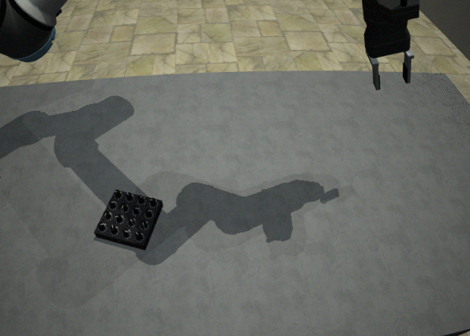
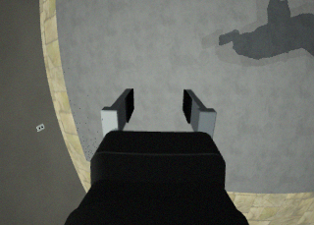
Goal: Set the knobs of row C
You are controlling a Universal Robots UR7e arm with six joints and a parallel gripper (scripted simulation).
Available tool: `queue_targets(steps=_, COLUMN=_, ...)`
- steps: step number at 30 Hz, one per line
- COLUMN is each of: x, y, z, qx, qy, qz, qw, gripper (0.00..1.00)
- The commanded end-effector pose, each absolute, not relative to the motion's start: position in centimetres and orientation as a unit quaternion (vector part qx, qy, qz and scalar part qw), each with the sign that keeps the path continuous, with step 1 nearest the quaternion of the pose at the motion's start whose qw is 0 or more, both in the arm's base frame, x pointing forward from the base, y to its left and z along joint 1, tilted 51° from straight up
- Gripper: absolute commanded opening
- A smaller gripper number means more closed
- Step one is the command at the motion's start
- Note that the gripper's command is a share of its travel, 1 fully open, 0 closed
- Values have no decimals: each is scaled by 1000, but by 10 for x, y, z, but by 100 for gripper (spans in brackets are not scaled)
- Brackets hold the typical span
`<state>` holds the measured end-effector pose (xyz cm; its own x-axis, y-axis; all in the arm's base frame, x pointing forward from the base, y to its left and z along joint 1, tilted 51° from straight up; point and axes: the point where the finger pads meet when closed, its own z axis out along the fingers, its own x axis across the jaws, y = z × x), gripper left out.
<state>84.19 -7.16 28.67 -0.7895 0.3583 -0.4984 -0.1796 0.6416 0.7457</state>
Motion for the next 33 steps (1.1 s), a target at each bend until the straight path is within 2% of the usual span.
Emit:
queue_targets(steps=1, x=831, y=-87, z=258, qx=18, qy=855, qz=397, qw=332, gripper=100)
queue_targets(steps=12, x=798, y=-108, z=186, qx=-54, qy=868, qz=353, qw=344, gripper=100)
queue_targets(steps=17, x=793, y=-111, z=177, qx=-64, qy=869, qz=347, qw=345, gripper=100)
queue_targets(steps=20, x=775, y=-116, z=148, qx=-98, qy=872, qz=330, qw=348, gripper=100)
queue_targets(steps=33, x=733, y=-122, z=89, qx=-171, qy=871, qz=298, qw=351, gripper=100)
